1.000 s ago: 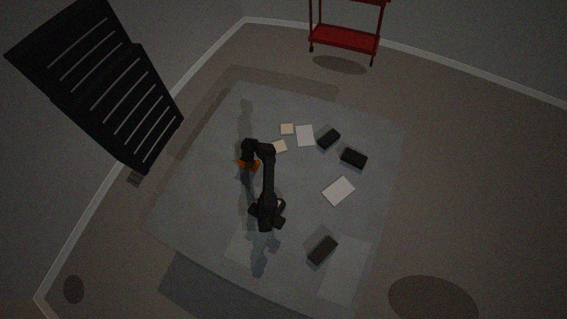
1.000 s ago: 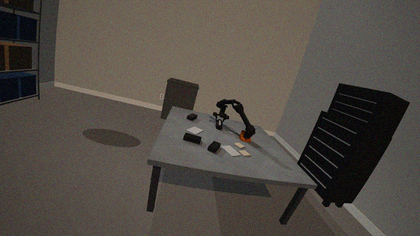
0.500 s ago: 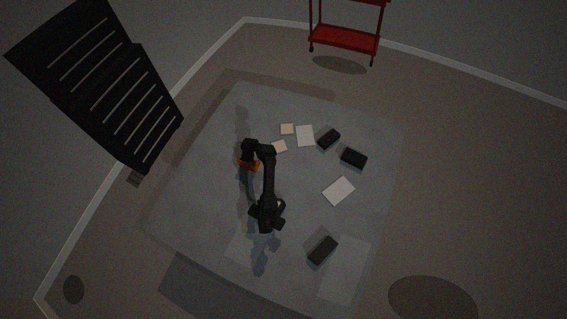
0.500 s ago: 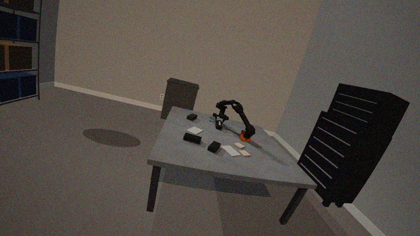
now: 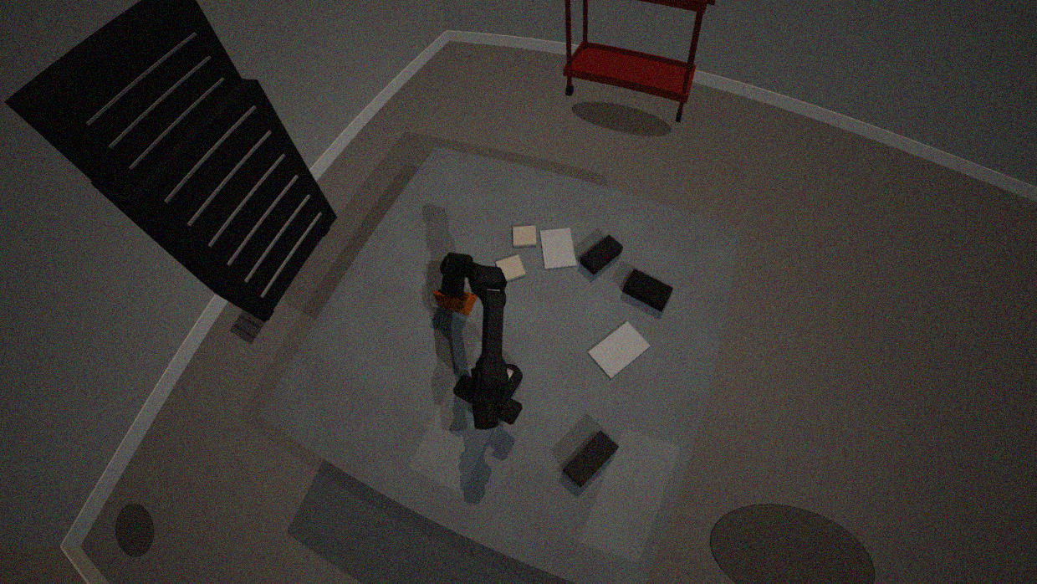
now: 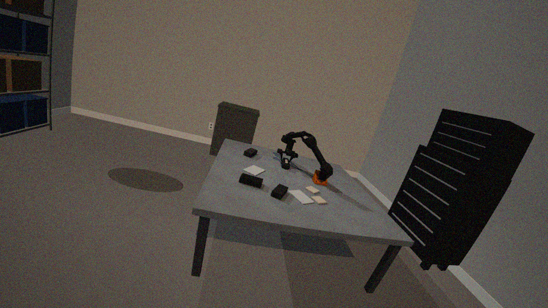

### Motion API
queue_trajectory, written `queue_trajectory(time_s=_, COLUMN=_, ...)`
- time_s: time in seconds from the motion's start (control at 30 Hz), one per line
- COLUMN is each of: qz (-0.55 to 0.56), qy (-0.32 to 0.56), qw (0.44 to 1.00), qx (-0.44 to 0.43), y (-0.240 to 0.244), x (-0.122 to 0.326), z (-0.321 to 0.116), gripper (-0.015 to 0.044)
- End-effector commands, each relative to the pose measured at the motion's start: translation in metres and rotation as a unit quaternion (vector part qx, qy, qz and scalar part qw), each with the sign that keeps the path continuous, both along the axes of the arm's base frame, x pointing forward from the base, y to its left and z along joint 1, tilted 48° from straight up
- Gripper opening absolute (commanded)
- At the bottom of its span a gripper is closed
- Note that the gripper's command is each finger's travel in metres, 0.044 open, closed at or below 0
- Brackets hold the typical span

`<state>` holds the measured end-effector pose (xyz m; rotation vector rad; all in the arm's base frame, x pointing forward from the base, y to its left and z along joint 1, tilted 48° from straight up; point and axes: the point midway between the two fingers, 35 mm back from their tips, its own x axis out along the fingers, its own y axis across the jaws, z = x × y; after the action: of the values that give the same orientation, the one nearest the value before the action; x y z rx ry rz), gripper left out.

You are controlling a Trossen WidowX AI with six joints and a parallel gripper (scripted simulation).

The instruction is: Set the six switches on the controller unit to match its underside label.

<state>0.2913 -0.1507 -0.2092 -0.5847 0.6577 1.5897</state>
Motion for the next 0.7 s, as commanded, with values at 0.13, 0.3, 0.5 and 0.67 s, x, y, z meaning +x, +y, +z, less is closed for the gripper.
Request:
queue_trajectory(time_s=0.13, qz=-0.003, qy=0.002, qw=1.000, qx=0.004, y=0.0036, x=-0.0008, z=-0.0020, gripper=0.0338)
queue_trajectory(time_s=0.3, qz=0.000, qy=0.000, qw=1.000, qx=0.000, y=0.0013, x=-0.0003, z=-0.0014, gripper=0.0338)
queue_trajectory(time_s=0.5, qz=0.000, qy=0.001, qw=1.000, qx=0.000, y=0.0019, x=-0.0005, z=-0.0020, gripper=0.0440)
queue_trajectory(time_s=0.67, qz=0.000, qy=0.001, qw=1.000, qx=0.000, y=0.0019, x=-0.0005, z=-0.0020, gripper=0.0440)
